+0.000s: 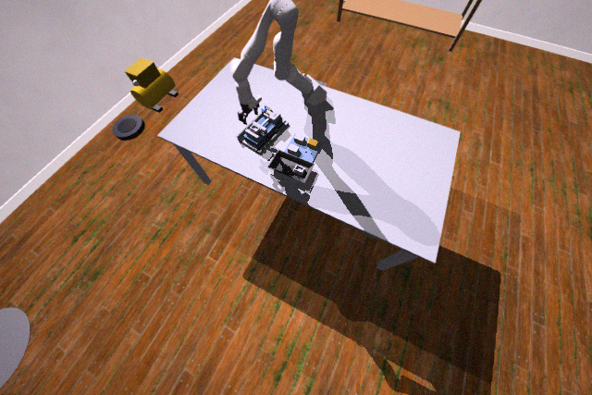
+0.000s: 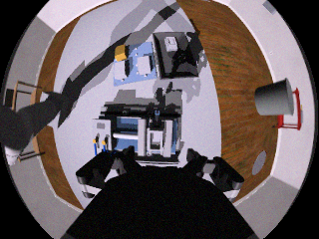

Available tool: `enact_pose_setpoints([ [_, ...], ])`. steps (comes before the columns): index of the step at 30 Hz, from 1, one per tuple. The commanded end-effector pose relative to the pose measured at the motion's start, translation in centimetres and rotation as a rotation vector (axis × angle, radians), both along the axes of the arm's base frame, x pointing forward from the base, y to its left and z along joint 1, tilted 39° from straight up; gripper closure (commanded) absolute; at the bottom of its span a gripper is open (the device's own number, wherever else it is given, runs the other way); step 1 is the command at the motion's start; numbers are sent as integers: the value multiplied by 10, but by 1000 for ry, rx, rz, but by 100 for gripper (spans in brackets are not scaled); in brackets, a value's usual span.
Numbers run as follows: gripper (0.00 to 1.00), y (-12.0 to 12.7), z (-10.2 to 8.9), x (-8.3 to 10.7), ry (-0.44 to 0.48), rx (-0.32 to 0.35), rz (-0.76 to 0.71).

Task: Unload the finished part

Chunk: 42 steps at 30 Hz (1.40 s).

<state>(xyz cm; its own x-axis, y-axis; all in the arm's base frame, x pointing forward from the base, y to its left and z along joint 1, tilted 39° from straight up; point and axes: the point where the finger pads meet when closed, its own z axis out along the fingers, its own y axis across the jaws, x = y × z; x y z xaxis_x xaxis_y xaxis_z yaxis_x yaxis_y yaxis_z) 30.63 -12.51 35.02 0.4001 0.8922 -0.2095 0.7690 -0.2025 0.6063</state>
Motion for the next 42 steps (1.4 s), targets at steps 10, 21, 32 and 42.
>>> enact_pose_setpoints([
  [10,0,0,-8,-6,21,-7,-7],
  [21,0,0,-10,-8,26,-9,-8],
  [32,100,0,-10,-8,26,-9,-8],
  [42,100,0,-10,-8,26,-9,-8],
])
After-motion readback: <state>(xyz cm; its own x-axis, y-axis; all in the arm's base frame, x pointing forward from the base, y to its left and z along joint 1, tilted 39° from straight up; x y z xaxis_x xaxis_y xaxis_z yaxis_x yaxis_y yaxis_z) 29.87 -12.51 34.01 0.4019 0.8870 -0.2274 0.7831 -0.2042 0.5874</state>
